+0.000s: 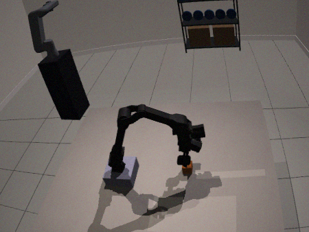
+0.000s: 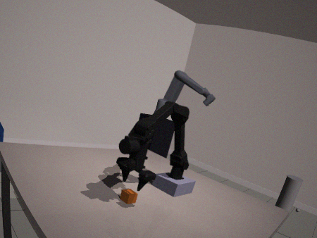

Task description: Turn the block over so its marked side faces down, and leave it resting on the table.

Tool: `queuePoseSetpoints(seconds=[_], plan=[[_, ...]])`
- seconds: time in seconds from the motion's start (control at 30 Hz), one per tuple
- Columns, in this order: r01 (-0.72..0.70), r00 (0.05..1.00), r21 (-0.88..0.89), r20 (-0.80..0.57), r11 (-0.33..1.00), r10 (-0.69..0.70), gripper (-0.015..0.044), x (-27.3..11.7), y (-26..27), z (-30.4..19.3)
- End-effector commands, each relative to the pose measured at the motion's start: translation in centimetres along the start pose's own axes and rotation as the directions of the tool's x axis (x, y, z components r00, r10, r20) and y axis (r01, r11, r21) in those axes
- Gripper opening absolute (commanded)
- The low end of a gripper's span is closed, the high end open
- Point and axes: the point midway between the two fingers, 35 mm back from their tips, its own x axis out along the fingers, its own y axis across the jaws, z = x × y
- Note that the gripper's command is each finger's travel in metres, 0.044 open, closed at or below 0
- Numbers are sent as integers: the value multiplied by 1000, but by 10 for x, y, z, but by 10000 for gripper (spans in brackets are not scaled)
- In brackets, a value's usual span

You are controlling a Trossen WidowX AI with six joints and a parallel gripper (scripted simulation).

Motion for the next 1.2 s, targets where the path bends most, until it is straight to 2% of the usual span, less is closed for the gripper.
queuePoseSetpoints(seconds=[0.0,1.0,1.17], plan=[[-3,1000,-3,-6,1000,3,440,13,0,-1],[-3,1000,-3,-7,1000,3,440,51,0,-2],[-3,1000,-3,-7,1000,3,309,51,0,-2]])
